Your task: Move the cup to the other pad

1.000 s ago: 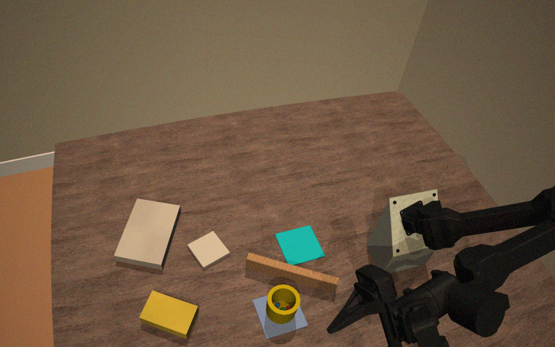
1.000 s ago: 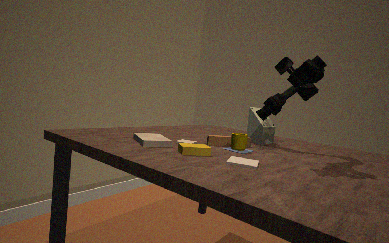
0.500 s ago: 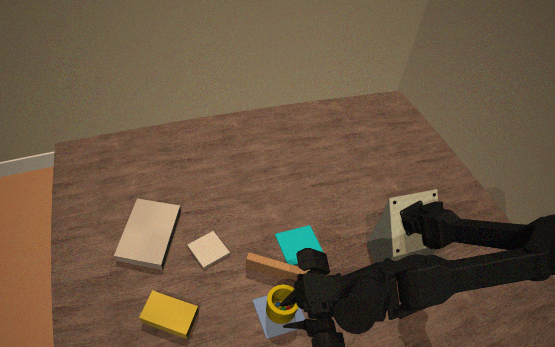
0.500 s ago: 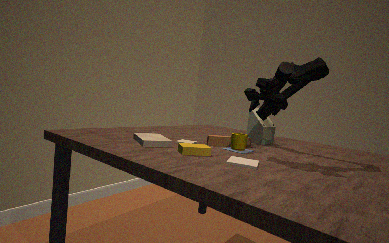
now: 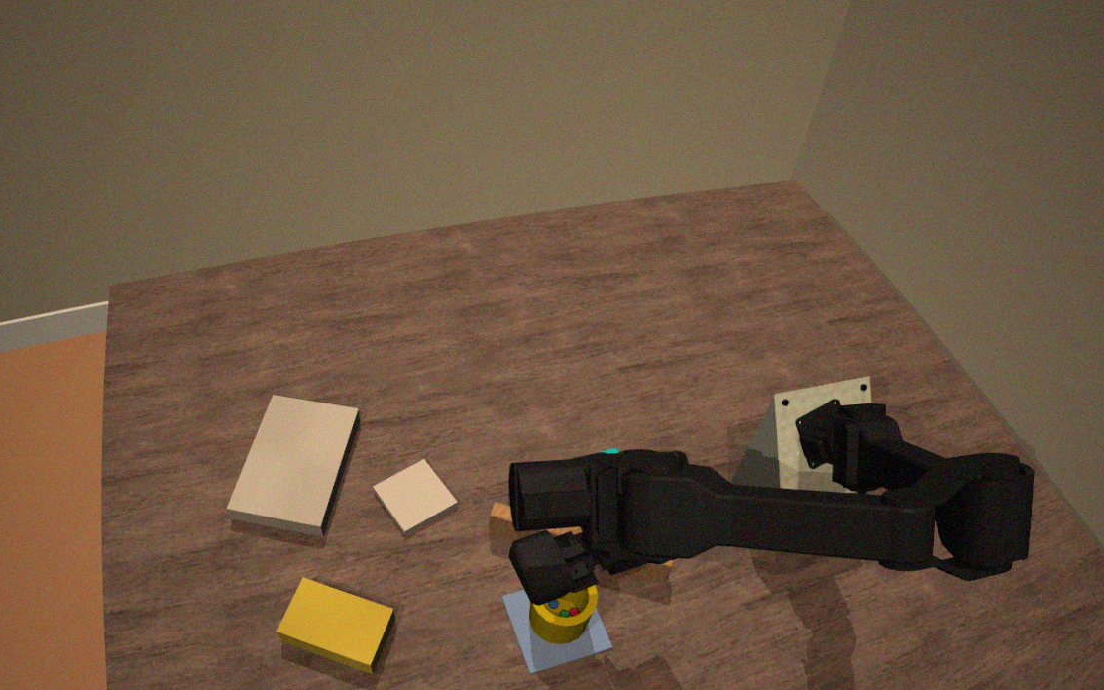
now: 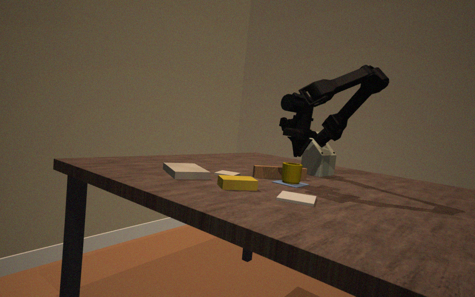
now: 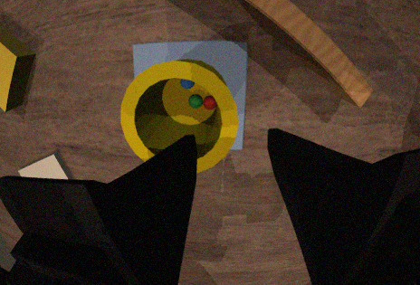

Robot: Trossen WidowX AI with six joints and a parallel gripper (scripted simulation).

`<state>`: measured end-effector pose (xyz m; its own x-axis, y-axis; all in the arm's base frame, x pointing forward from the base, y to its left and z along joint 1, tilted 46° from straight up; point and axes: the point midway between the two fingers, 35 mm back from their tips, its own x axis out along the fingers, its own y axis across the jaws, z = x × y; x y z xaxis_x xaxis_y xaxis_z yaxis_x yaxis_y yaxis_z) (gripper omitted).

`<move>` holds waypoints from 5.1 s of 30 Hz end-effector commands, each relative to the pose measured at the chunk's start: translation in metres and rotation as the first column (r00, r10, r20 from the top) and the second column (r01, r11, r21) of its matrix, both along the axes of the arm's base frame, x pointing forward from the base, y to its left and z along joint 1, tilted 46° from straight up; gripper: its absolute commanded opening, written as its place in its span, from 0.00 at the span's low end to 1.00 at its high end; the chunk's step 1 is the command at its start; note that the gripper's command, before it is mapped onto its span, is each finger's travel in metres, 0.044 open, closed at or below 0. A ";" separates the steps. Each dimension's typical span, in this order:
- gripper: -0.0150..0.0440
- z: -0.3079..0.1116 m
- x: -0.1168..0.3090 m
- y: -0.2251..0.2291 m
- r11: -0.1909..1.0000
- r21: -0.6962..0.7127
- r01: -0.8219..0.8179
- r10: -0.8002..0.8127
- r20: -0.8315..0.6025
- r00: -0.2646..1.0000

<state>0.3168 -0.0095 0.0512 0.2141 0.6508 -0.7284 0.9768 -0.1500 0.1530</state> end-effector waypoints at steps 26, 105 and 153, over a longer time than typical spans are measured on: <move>0.54 -0.021 0.006 0.017 0.997 0.058 0.053 -0.049 -0.071 0.996; 0.25 -0.001 -0.004 -0.009 0.996 0.063 0.058 -0.053 -0.079 0.995; 0.25 -0.053 -0.061 -0.052 0.997 0.055 0.054 -0.050 -0.074 0.996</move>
